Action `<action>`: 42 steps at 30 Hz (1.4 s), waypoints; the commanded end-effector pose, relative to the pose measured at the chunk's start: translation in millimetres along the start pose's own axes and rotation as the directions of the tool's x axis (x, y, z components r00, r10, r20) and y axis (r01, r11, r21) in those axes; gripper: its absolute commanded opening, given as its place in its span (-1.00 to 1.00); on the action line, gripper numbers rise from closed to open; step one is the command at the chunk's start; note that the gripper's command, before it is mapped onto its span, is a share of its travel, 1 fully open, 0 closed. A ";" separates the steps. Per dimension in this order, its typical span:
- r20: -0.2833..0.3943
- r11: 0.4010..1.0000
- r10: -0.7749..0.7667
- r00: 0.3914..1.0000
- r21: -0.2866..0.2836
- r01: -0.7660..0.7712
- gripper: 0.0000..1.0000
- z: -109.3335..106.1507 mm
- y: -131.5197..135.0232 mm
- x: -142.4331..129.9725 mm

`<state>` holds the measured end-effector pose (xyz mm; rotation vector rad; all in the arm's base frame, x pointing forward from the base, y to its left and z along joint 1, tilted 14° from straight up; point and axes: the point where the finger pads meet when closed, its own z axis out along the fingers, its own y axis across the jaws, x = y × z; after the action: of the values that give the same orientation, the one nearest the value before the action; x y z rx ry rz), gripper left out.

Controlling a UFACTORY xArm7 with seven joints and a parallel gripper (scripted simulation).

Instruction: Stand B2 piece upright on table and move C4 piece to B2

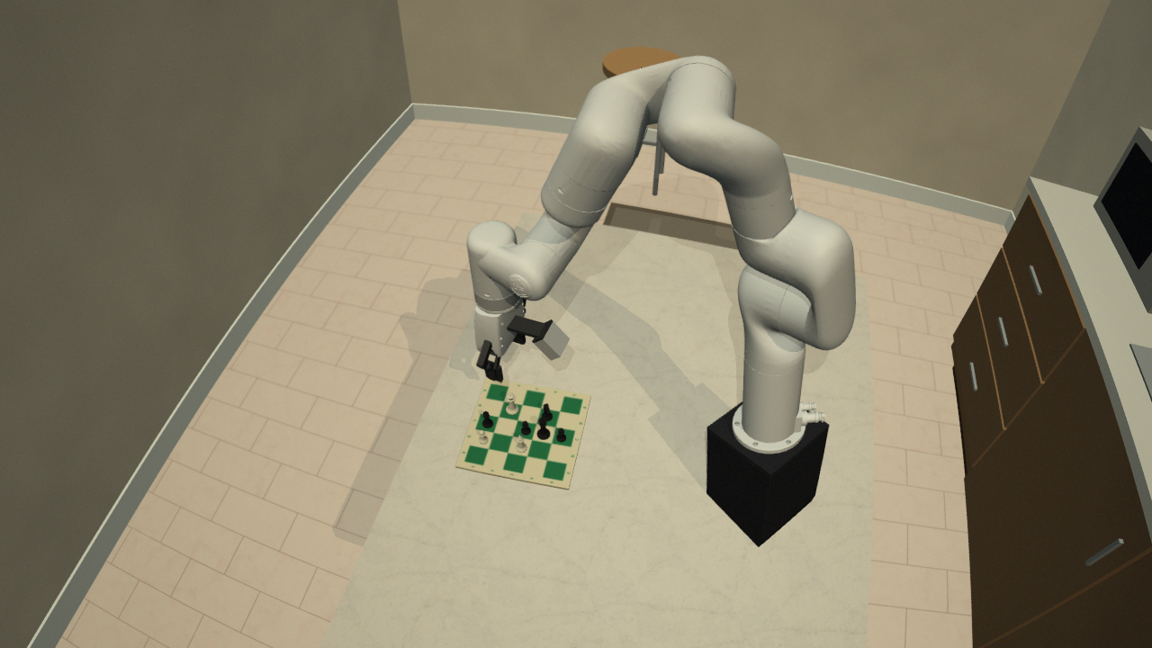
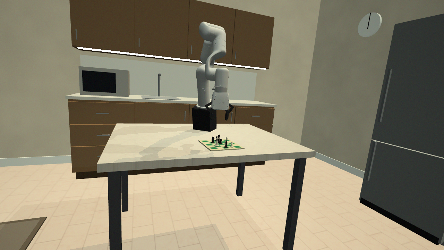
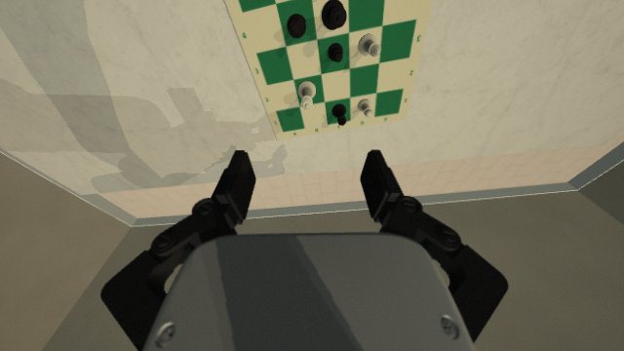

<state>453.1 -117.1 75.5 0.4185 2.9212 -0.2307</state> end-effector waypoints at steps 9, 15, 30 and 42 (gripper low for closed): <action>0.003 1.000 0.003 1.000 -0.001 -0.003 1.00 -0.9 -1.0 -1.3; 0.003 1.000 0.014 1.000 -0.001 -0.014 1.00 -0.6 -1.1 -1.1; -0.025 0.831 0.556 0.831 0.034 -0.555 1.00 12.5 -7.8 7.6; -0.010 0.351 0.936 0.351 0.052 -0.935 1.00 27.2 -12.4 13.9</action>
<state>440.0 -128.6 52.1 1.7605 2.3697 -0.0897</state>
